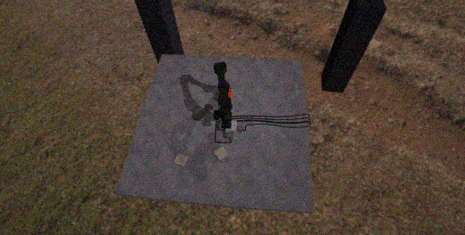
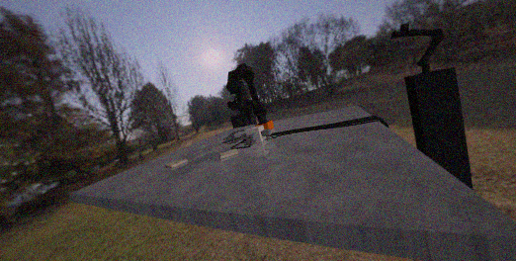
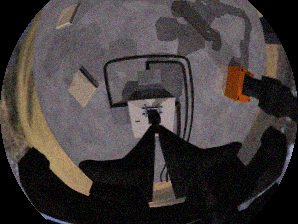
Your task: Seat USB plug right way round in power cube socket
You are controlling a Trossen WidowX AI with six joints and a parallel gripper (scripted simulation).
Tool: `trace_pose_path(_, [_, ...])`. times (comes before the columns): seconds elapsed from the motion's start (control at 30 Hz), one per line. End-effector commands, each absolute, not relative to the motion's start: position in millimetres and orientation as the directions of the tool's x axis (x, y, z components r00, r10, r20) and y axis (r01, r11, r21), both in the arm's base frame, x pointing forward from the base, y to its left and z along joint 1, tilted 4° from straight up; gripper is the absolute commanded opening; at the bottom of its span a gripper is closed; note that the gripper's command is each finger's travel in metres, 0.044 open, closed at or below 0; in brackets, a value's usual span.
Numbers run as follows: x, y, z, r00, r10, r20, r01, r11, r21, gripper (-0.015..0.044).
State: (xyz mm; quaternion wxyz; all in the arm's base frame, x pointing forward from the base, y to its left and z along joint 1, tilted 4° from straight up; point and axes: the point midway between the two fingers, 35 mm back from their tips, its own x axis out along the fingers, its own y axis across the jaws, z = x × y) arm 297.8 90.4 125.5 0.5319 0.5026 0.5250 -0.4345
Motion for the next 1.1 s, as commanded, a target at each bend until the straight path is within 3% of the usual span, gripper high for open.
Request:
trace_pose_path(0.0, [298.2, 91.3, 124.7, 0.071, 0.074, -0.995, 0.989, 0.122, 0.080, 0.0000])
trace_pose_path(1.07, [298.5, 91.5, 120.8, 0.071, 0.078, -0.994, 0.989, 0.121, 0.080, 0.0000])
